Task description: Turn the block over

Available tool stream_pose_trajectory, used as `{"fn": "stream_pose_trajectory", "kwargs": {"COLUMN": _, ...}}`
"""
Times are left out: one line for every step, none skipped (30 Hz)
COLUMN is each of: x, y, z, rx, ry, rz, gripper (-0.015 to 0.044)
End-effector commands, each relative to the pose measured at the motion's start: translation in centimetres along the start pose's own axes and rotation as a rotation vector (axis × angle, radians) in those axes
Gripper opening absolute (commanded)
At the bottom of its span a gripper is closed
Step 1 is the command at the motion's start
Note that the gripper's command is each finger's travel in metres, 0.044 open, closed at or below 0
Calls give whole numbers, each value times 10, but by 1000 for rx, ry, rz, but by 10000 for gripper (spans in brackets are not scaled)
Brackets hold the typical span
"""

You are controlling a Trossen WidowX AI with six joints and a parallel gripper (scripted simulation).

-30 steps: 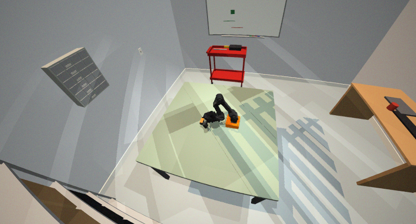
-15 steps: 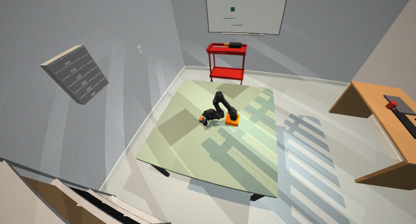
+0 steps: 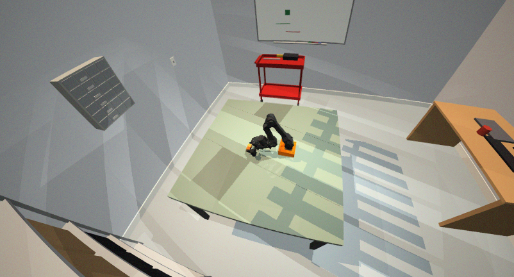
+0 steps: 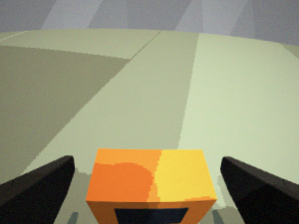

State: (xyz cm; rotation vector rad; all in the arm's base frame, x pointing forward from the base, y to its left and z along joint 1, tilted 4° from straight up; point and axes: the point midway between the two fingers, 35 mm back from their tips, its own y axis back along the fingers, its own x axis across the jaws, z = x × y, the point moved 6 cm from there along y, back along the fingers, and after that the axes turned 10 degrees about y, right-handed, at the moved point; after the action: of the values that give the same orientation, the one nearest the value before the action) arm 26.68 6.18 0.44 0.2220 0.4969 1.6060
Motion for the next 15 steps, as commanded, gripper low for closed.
{"fn": "stream_pose_trajectory", "kwargs": {"x": 0, "y": 0, "z": 0, "rx": -1, "ry": 5, "rz": -4, "gripper": 440}}
{"fn": "stream_pose_trajectory", "kwargs": {"x": 0, "y": 0, "z": 0, "rx": -1, "ry": 5, "rz": -4, "gripper": 440}}
{"fn": "stream_pose_trajectory", "kwargs": {"x": 0, "y": -1, "z": 0, "rx": 4, "ry": 6, "rz": -3, "gripper": 440}}
{"fn": "stream_pose_trajectory", "kwargs": {"x": 0, "y": -3, "z": 2, "rx": 19, "ry": 7, "rz": 0, "gripper": 440}}
{"fn": "stream_pose_trajectory", "kwargs": {"x": 1, "y": -7, "z": 4, "rx": 45, "ry": 9, "rz": 6, "gripper": 440}}
{"fn": "stream_pose_trajectory", "kwargs": {"x": 2, "y": -11, "z": 6, "rx": 77, "ry": 11, "rz": 12, "gripper": 440}}
{"fn": "stream_pose_trajectory", "kwargs": {"x": 2, "y": -14, "z": 10, "rx": 109, "ry": 12, "rz": 19, "gripper": 440}}
{"fn": "stream_pose_trajectory", "kwargs": {"x": 3, "y": -17, "z": 14, "rx": 141, "ry": 14, "rz": 25, "gripper": 440}}
{"fn": "stream_pose_trajectory", "kwargs": {"x": 3, "y": -19, "z": 18, "rx": 173, "ry": 15, "rz": 31, "gripper": 440}}
{"fn": "stream_pose_trajectory", "kwargs": {"x": 2, "y": -20, "z": 23, "rx": 206, "ry": 15, "rz": 37, "gripper": 440}}
{"fn": "stream_pose_trajectory", "kwargs": {"x": 2, "y": -20, "z": 28, "rx": 238, "ry": 16, "rz": 43, "gripper": 440}}
{"fn": "stream_pose_trajectory", "kwargs": {"x": 1, "y": -19, "z": 34, "rx": 271, "ry": 16, "rz": 49, "gripper": 440}}
{"fn": "stream_pose_trajectory", "kwargs": {"x": 0, "y": -18, "z": 40, "rx": 303, "ry": 16, "rz": 55, "gripper": 440}}
{"fn": "stream_pose_trajectory", "kwargs": {"x": -1, "y": -15, "z": 46, "rx": 336, "ry": 15, "rz": 60, "gripper": 440}}
{"fn": "stream_pose_trajectory", "kwargs": {"x": -2, "y": -12, "z": 52, "rx": 369, "ry": 14, "rz": 66, "gripper": 440}}
